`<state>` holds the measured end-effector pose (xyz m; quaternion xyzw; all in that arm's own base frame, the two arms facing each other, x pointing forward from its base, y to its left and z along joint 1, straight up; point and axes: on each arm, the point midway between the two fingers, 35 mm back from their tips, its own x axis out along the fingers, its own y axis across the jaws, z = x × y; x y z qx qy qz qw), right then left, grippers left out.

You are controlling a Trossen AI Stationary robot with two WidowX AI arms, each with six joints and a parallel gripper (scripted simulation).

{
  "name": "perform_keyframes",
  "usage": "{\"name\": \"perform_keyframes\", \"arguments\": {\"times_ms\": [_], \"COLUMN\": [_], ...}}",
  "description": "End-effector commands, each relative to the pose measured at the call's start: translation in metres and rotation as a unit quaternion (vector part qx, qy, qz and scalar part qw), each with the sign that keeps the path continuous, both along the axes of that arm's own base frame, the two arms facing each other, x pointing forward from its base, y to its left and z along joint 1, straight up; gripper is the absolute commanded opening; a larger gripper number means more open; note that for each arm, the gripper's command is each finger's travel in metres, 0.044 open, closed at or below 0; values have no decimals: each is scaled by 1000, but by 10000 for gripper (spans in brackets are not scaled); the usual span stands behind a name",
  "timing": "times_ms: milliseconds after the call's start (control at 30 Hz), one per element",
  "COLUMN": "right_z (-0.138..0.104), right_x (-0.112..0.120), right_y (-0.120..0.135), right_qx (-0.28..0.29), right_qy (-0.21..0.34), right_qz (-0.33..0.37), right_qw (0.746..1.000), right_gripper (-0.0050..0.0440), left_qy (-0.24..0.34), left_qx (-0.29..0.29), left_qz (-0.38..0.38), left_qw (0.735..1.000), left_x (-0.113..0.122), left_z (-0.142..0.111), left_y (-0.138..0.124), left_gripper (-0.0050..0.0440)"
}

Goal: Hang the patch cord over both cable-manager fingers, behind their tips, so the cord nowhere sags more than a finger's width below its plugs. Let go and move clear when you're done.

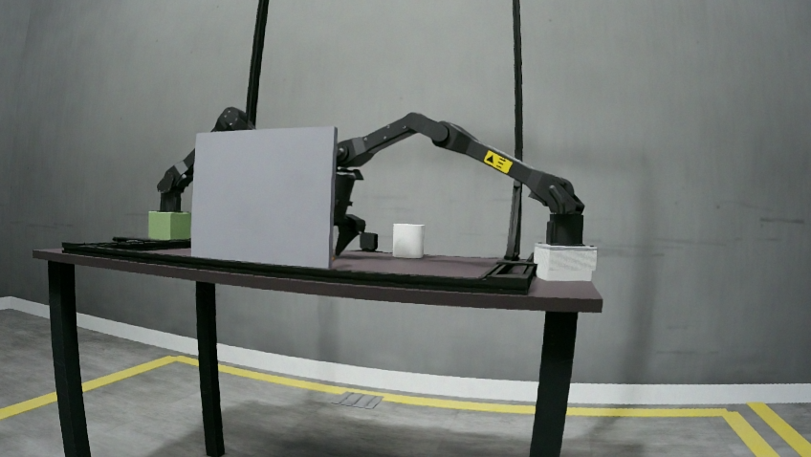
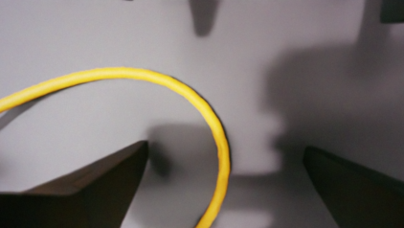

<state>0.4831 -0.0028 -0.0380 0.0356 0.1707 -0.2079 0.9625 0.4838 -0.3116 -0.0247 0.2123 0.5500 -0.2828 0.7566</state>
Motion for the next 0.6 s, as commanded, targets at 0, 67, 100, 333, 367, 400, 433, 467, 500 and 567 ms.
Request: {"name": "perform_keyframes", "arguments": {"times_ms": [0,67,100,333,367,400,433,467,500,567], "right_z": [10,10,10,10,10,10,10,10,10,10], "right_x": [5,5,5,5,5,5,5,5,5,5], "right_y": [1,1,1,1,1,1,1,1,1,1], "right_qx": [3,3,3,3,3,3,3,3,3,3], "right_qy": [-12,-12,-12,-12,-12,-12,-12,-12,-12,-12], "right_qz": [0,0,0,0,0,0,0,0,0,0], "right_qw": [1000,1000,1000,1000,1000,1000,1000,1000,1000,1000], "right_gripper": [440,440,440,440,440,440,440,440,440,440], "left_qy": [-2,-2,-2,-2,-2,-6,-6,-6,-6,-6], "left_qx": [-1,-1,-1,-1,-1,-4,-4,-4,-4,-4], "left_qz": [-1,-1,-1,-1,-1,0,0,0,0,0], "left_qw": [1000,1000,1000,1000,1000,1000,1000,1000,1000,1000], "left_x": [2,2,2,2,2,3,3,3,3,3], "left_z": [-1,-1,-1,-1,-1,4,4,4,4,4], "left_y": [-1,-1,-1,-1,-1,-2,-2,-2,-2,-2], "left_gripper": [440,440,440,440,440,440,440,440,440,440]}}
